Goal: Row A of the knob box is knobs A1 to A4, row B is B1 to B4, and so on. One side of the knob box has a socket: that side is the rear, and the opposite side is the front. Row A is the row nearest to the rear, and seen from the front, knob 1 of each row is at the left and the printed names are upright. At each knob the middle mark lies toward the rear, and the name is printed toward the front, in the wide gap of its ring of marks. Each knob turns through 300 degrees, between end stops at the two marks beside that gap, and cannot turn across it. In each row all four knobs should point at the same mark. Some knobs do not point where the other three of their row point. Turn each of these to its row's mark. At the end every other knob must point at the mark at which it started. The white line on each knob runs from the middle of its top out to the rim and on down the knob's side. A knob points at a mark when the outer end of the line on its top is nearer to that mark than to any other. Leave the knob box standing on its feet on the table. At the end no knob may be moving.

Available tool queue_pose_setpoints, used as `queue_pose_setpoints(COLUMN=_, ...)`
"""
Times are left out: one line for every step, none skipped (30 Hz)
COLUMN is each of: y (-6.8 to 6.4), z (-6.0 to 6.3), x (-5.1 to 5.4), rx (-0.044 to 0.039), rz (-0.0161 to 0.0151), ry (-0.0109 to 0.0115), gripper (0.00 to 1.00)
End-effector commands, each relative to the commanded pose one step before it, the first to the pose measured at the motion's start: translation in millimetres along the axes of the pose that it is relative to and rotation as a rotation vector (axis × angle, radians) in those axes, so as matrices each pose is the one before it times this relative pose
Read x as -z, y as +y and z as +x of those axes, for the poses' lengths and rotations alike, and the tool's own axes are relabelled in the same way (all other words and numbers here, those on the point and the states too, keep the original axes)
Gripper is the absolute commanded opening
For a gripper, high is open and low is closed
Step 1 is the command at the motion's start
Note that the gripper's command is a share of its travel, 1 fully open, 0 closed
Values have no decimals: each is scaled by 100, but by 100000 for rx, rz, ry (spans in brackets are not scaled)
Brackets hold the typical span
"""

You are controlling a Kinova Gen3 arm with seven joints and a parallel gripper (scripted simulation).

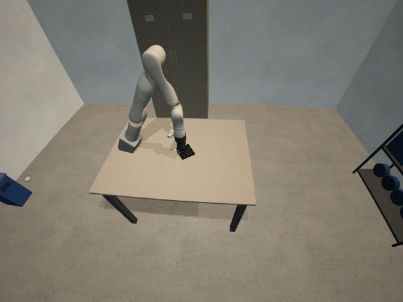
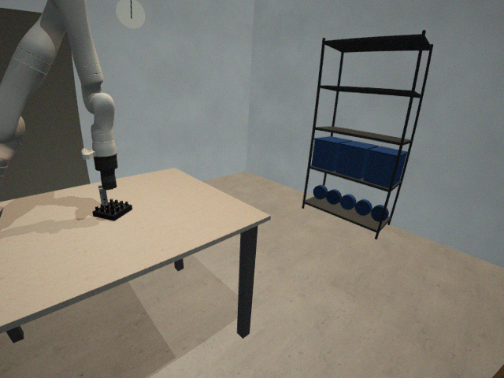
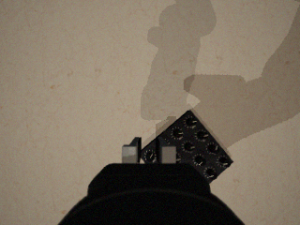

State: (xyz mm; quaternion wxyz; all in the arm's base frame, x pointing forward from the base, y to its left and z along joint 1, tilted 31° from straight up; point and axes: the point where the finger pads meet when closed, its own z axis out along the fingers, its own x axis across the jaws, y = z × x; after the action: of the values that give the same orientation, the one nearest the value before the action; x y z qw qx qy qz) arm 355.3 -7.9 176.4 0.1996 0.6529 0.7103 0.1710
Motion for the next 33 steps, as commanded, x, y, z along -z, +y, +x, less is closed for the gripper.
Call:
queue_pose_setpoints(y=-54, z=93, x=135, rx=8303, rz=44, ry=1120, gripper=46)
queue_pose_setpoints(y=-35, z=-25, x=25, rx=3932, rz=30, ry=4, gripper=46)
queue_pose_setpoints(y=-32, z=-25, x=25, rx=3968, rz=27, ry=4, gripper=46)
queue_pose_setpoints(y=-29, z=-25, x=26, rx=4001, rz=24, ry=3, gripper=46)
queue_pose_setpoints(y=-26, z=-25, x=26, rx=4030, rz=21, ry=3, gripper=46)
queue_pose_setpoints(y=0, z=0, x=0, rx=0, rz=0, ry=0, gripper=46)
queue_pose_setpoints(y=0, z=0, x=0, rx=0, rz=0, ry=0, gripper=46)
queue_pose_setpoints(y=-22, z=-25, x=26, rx=4055, rz=18, ry=2, gripper=46)
queue_pose_setpoints(y=-19, z=-26, x=27, rx=4076, rz=16, ry=1, gripper=46)
queue_pose_setpoints(y=-15, z=-26, x=27, rx=4093, rz=13, ry=0, gripper=46)
queue_pose_setpoints(y=-12, z=-27, x=27, rx=4106, rz=10, ry=-1, gripper=46)
queue_pose_setpoints(y=-8, z=-27, x=27, rx=4115, rz=7, ry=-3, gripper=46)
queue_pose_setpoints(y=-5, z=-28, x=28, rx=4121, rz=5, ry=-5, gripper=46)
queue_pose_setpoints(y=-1, z=-29, x=28, rx=4122, rz=2, ry=-7, gripper=46)
queue_pose_setpoints(y=2, z=-30, x=28, rx=4119, rz=0, ry=-9, gripper=46)
queue_pose_setpoints(y=5, z=-31, x=28, rx=4112, rz=-2, ry=-11, gripper=46)
queue_pose_setpoints(y=8, z=-33, x=28, rx=4102, rz=-4, ry=-14, gripper=46)
queue_pose_setpoints(y=11, z=-34, x=28, rx=4087, rz=-6, ry=-16, gripper=46)
queue_pose_setpoints(y=14, z=-36, x=28, rx=4068, rz=-7, ry=-19, gripper=46)
queue_pose_setpoints(y=17, z=-37, x=28, rx=4046, rz=-9, ry=-22, gripper=46)
queue_pose_setpoints(y=19, z=-39, x=28, rx=4019, rz=-10, ry=-25, gripper=46)
queue_pose_setpoints(y=22, z=-40, x=28, rx=3989, rz=-10, ry=-27, gripper=46)
queue_pose_setpoints(y=0, z=0, x=0, rx=0, rz=0, ry=0, gripper=46)
queue_pose_setpoints(y=0, z=0, x=0, rx=0, rz=0, ry=0, gripper=46)
queue_pose_setpoints(y=24, z=-42, x=28, rx=3955, rz=-11, ry=-30, gripper=46)
queue_pose_setpoints(y=26, z=-43, x=28, rx=3918, rz=-11, ry=-33, gripper=46)
queue_pose_setpoints(y=27, z=-45, x=28, rx=3876, rz=-11, ry=-35, gripper=46)
queue_pose_setpoints(y=29, z=-46, x=28, rx=3831, rz=-11, ry=-38, gripper=46)
queue_pose_setpoints(y=30, z=-48, x=28, rx=3783, rz=-11, ry=-40, gripper=46)
queue_pose_setpoints(y=31, z=-49, x=27, rx=3731, rz=-11, ry=-43, gripper=46)
queue_pose_setpoints(y=32, z=-51, x=27, rx=3675, rz=-10, ry=-45, gripper=46)
queue_pose_setpoints(y=33, z=-52, x=27, rx=3617, rz=-9, ry=-47, gripper=46)
queue_pose_setpoints(y=33, z=-53, x=27, rx=3555, rz=-8, ry=-49, gripper=46)
